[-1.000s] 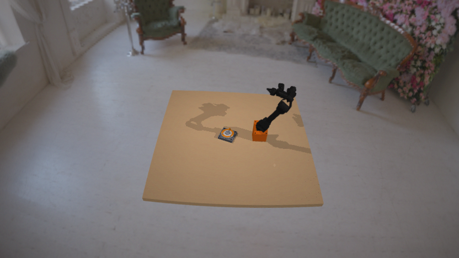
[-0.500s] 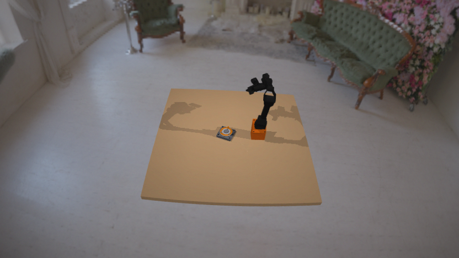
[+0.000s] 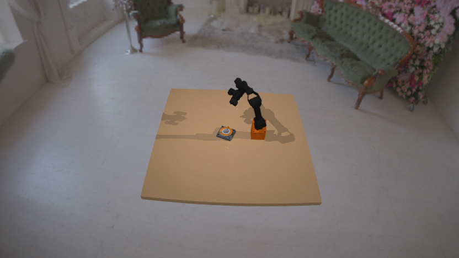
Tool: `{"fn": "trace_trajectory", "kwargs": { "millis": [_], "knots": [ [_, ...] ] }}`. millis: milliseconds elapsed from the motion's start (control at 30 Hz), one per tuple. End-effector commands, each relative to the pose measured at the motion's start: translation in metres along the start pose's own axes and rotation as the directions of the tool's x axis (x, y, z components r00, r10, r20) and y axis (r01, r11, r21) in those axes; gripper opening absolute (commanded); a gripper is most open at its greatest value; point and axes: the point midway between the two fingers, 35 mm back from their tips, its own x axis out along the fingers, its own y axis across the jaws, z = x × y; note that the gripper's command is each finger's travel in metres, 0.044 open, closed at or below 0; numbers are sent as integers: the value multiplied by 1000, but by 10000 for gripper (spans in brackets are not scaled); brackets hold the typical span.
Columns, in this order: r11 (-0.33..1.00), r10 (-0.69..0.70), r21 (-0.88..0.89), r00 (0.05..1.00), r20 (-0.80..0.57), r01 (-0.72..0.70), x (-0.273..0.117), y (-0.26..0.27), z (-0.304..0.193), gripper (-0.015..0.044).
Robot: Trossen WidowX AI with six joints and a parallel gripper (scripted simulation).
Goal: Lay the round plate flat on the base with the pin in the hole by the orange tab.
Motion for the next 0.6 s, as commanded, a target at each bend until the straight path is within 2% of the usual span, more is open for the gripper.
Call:
{"fn": "trace_trajectory", "kwargs": {
  "millis": [0,100,167,333,567],
  "knots": [
    [997,11,-75,988,-153,-22,37,31,-6,0],
    [988,3,-148,962,-273,-45,66,57,-15,0],
    [986,0,-161,955,-295,-50,71,62,-17,0],
    [961,-38,-261,891,-453,-92,107,97,-39,0],
    [957,-45,-274,880,-472,-98,113,102,-44,0]
  ]
}}
